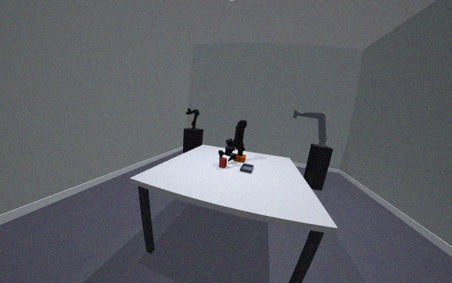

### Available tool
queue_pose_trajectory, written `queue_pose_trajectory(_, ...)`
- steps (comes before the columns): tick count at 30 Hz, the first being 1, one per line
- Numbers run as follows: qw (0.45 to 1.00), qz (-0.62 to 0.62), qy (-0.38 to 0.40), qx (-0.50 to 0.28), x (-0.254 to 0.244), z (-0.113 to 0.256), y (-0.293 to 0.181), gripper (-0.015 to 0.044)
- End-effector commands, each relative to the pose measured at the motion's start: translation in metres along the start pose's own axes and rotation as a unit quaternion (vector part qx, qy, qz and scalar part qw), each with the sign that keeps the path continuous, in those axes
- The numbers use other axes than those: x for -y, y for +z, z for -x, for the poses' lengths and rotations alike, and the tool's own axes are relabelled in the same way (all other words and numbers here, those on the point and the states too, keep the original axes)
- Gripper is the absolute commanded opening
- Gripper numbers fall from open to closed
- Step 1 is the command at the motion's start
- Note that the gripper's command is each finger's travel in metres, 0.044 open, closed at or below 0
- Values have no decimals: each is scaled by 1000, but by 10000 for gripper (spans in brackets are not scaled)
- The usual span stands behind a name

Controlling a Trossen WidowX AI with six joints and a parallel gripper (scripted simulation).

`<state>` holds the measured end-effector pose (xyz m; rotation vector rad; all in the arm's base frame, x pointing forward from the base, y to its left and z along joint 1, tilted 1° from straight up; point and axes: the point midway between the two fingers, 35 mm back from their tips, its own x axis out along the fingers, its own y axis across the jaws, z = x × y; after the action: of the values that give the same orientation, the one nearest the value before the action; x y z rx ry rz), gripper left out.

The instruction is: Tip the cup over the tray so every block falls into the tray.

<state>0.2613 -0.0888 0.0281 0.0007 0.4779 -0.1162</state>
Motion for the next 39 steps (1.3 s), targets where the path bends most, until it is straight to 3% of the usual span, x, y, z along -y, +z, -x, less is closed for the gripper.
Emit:
queue_pose_trajectory(1, 1000, -1, -2, 2, 1, -6, 1, 440)
queue_pose_trajectory(29, 1000, -1, -2, 4, 1, -48, -1, 440)
queue_pose_trajectory(33, 1000, -1, -2, 4, 1, -49, -1, 342)
queue_pose_trajectory(39, 1000, -1, -2, 4, 1, -49, -1, 342)
